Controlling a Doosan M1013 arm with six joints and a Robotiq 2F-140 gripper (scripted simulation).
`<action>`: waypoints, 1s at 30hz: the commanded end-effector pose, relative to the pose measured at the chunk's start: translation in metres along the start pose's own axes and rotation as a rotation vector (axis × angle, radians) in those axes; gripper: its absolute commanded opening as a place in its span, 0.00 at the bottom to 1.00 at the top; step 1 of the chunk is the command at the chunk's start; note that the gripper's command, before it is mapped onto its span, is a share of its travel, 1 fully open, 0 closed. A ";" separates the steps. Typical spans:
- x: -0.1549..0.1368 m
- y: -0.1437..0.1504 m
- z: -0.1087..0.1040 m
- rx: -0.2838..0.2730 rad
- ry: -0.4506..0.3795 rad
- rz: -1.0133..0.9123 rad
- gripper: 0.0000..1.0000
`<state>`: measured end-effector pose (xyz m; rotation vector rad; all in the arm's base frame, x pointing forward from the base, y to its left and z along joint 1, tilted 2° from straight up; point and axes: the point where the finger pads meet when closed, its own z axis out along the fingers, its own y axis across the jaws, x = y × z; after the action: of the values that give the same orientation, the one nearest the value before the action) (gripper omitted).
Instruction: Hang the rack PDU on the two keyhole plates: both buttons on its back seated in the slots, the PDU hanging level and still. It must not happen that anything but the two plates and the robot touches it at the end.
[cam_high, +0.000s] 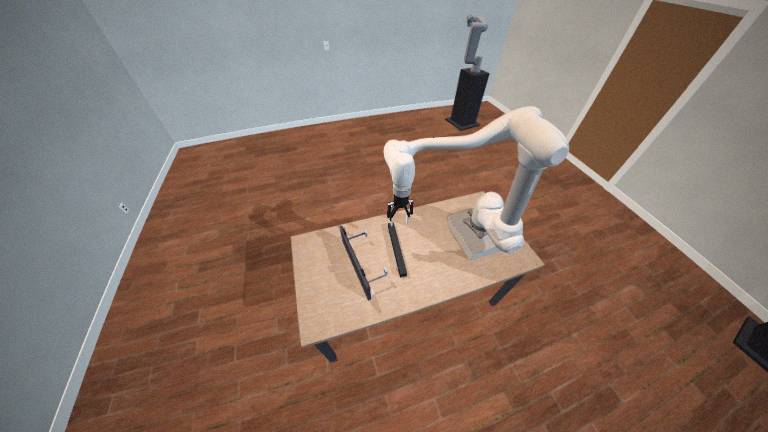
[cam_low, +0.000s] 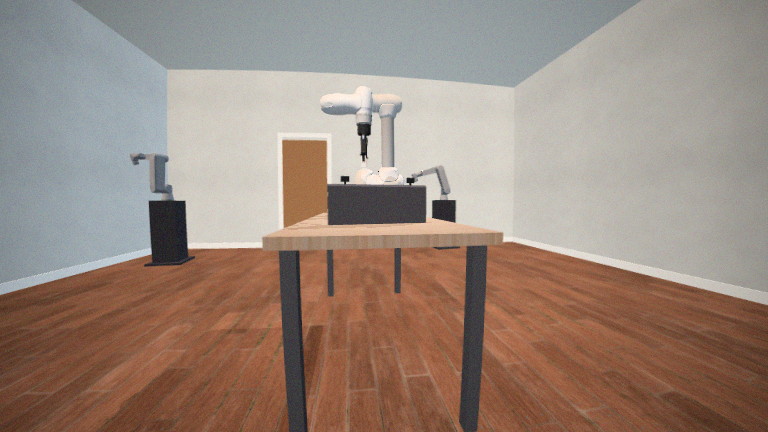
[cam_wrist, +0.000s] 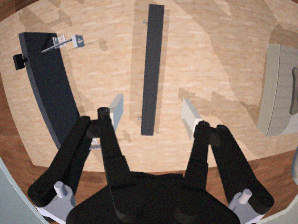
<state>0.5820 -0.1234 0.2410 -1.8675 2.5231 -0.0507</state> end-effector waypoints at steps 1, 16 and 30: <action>0.000 0.000 0.000 0.000 0.000 0.000 0.55; 0.001 0.000 0.029 -0.001 0.002 0.002 0.55; 0.002 -0.001 0.098 -0.001 0.002 0.002 0.55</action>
<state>0.5836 -0.1270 0.1531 -1.8662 2.5266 -0.0513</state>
